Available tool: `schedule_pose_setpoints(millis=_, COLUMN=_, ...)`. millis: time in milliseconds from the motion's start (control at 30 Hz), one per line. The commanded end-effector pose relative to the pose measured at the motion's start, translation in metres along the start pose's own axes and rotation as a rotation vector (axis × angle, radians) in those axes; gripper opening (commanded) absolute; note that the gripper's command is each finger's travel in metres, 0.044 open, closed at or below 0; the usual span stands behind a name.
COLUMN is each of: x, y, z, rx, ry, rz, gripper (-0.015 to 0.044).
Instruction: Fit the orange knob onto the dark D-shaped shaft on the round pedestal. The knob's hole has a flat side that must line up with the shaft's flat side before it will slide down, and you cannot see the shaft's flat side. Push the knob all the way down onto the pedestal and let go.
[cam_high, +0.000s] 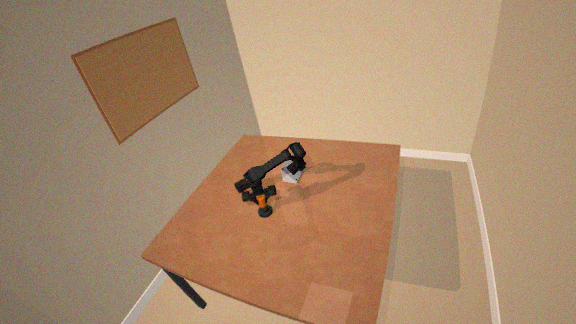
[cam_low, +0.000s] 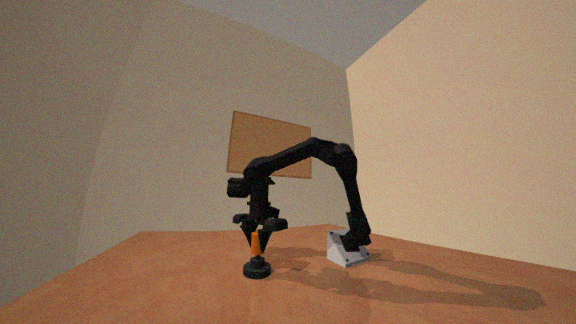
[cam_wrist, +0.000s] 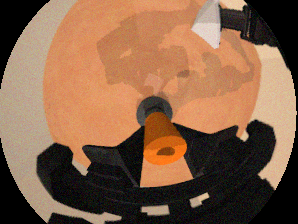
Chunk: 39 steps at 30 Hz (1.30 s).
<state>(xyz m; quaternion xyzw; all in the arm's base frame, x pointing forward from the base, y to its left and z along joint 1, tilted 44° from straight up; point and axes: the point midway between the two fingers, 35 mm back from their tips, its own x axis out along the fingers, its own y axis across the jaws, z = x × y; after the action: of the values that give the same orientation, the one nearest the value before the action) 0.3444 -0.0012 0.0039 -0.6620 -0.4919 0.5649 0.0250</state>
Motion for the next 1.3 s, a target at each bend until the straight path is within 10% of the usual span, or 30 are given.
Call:
schedule_pose_setpoints(millis=0, x=-0.0033, y=-0.0014, z=0.0003, rx=0.003, ry=0.001, rz=0.004, gripper=0.0000)
schedule_pose_setpoints(millis=1267, x=-0.0029, y=-0.0001, z=-0.0022, rx=0.003, ry=0.001, rz=0.004, gripper=0.0000)
